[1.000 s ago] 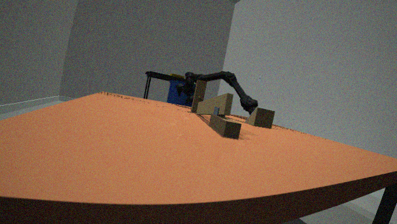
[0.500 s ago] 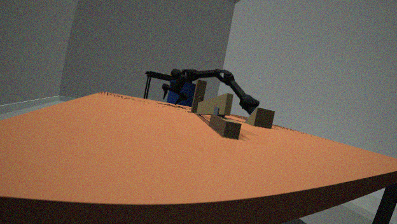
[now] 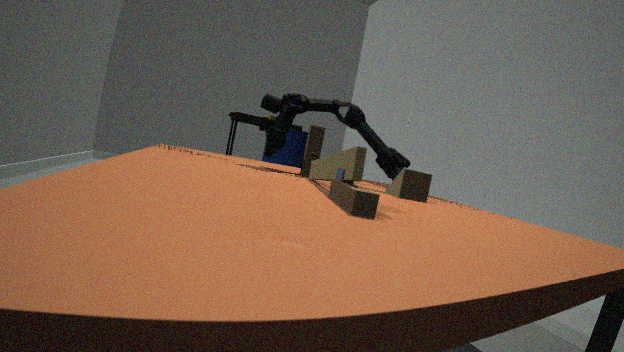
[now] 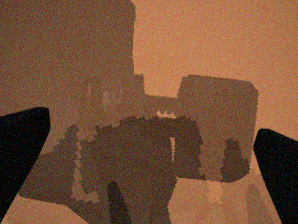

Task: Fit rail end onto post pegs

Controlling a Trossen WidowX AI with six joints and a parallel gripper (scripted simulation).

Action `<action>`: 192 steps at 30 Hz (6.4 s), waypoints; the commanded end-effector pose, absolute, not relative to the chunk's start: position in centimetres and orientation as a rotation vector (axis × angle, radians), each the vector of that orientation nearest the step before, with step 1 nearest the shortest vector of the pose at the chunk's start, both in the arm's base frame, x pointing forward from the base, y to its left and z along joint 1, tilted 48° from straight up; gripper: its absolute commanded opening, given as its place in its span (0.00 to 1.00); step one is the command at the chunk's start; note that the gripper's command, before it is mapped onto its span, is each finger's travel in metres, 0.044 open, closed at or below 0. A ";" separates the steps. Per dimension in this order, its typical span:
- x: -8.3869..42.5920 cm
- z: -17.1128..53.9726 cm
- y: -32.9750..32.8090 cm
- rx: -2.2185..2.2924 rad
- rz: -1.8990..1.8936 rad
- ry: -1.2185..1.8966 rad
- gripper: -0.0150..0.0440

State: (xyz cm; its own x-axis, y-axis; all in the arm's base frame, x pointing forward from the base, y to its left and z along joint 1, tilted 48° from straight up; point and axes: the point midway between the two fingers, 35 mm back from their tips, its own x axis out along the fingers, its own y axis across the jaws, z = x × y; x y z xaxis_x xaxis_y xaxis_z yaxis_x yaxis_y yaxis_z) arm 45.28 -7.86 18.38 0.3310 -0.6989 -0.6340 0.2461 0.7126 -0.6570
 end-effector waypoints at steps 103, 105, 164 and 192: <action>33.3 0.9 3.6 -1.775 0.552 1.717 0.25; 33.3 0.9 3.6 -1.775 0.552 1.717 0.25; 33.2 2.8 5.8 -1.774 0.553 1.717 0.25; 33.1 3.7 6.8 -1.774 0.554 1.716 0.25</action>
